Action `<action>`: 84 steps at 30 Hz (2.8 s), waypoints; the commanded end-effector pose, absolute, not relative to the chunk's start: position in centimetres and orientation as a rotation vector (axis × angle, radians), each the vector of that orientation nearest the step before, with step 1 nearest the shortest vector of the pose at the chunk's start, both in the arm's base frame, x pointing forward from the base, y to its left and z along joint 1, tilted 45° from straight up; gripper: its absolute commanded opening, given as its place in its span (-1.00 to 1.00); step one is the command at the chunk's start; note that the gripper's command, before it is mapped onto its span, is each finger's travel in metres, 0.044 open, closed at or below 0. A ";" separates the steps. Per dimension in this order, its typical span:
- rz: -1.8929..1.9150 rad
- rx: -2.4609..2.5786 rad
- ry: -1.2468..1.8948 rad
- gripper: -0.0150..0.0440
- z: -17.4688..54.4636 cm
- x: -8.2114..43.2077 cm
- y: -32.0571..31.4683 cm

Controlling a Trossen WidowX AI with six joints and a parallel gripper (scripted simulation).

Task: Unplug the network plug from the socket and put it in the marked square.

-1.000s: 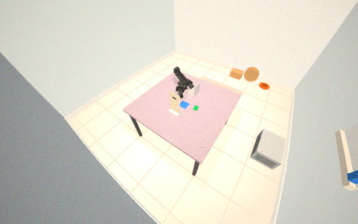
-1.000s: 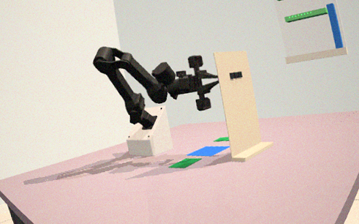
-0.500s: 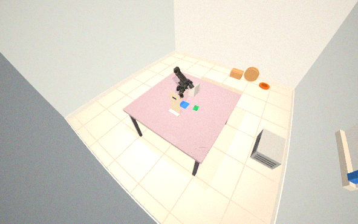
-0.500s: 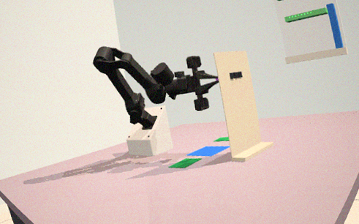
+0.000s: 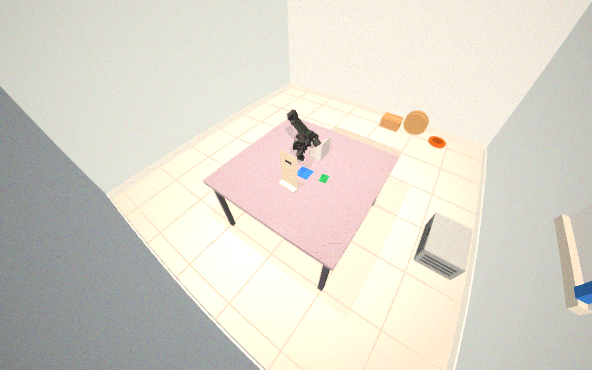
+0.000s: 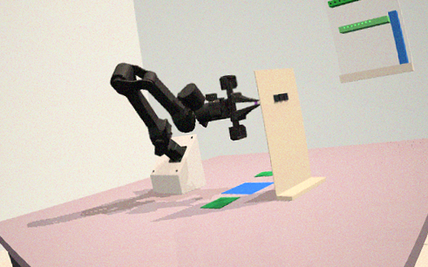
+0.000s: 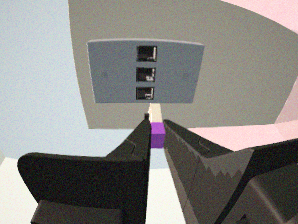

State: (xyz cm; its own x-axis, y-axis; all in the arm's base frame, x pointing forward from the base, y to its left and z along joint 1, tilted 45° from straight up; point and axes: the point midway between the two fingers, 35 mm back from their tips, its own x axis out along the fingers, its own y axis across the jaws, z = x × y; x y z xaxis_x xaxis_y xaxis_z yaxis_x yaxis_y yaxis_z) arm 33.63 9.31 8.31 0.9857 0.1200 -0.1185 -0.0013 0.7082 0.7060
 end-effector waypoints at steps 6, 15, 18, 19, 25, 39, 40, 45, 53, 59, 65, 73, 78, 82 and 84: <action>0.065 0.784 0.161 -0.49 9.2 33.4 10.3; 0.064 0.787 0.161 -0.49 10.6 32.8 11.6; 0.063 0.787 0.161 -0.49 11.1 32.5 12.1; 0.063 0.788 0.161 -0.49 11.2 32.4 12.2; 0.062 0.789 0.161 -0.49 12.2 31.8 13.0; -0.140 0.804 0.281 -0.49 8.0 31.5 11.0; -0.168 0.805 0.295 -0.49 7.4 31.4 10.7; -0.310 0.802 0.354 -0.49 4.7 30.8 8.8; -0.538 0.778 0.419 -0.49 1.0 29.2 5.6; -0.706 0.743 0.443 -0.49 -1.1 27.5 3.1; -0.861 0.694 0.450 -0.49 -2.6 25.5 0.7; -0.878 0.688 0.451 -0.49 -2.9 25.3 0.3; -0.879 0.689 0.452 -0.49 -3.3 25.4 0.0; -0.880 0.689 0.453 -0.49 -3.6 25.5 -0.2; -0.880 0.689 0.453 -0.49 -3.7 25.5 -0.3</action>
State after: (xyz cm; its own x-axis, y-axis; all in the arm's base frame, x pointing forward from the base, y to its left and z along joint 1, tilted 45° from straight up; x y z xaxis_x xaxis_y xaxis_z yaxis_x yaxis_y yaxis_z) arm 25.54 -0.18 -3.44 0.5693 -0.5460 -0.6147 0.8188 0.4440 0.3639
